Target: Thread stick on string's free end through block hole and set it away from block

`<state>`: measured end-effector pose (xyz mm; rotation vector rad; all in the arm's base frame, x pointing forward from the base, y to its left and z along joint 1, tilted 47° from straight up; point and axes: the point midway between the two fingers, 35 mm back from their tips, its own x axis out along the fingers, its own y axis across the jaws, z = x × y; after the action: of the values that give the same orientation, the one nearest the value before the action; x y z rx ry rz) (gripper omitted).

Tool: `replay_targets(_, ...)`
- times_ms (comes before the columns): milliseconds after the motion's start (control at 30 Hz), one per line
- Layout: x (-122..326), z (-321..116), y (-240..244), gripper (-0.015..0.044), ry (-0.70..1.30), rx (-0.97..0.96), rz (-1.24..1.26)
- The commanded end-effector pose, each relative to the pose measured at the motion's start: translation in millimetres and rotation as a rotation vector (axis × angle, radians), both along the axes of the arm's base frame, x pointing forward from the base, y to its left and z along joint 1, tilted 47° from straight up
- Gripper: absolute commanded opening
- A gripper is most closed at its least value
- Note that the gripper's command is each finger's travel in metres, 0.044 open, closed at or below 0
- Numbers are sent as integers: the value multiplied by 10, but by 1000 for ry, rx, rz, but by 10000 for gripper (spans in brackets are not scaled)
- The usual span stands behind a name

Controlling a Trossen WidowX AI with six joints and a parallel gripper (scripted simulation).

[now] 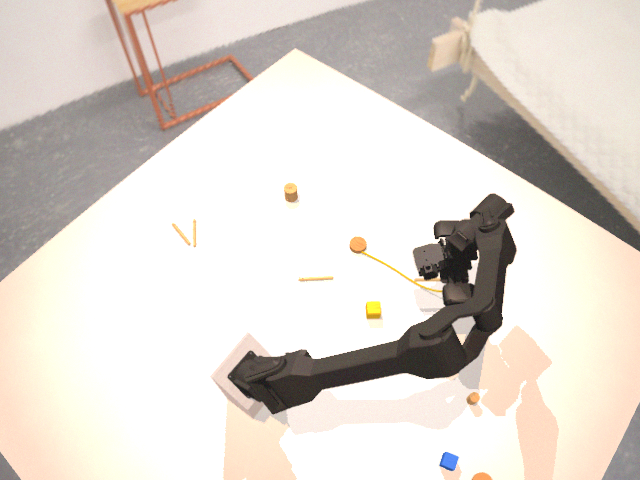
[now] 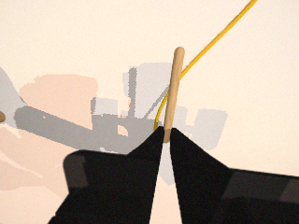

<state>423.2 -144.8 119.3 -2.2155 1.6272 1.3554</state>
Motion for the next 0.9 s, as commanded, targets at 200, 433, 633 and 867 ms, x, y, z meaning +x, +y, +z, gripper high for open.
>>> replay_targets(200, 76, 59, -65, 0, 9, 1, 4)
replay_targets(433, 126, 117, -116, 0, 9, -1, 5)
replay_targets(633, 167, 167, -161, 0, 9, -3, 6)
replay_targets(867, 200, 212, -200, 0, 9, -6, 8)
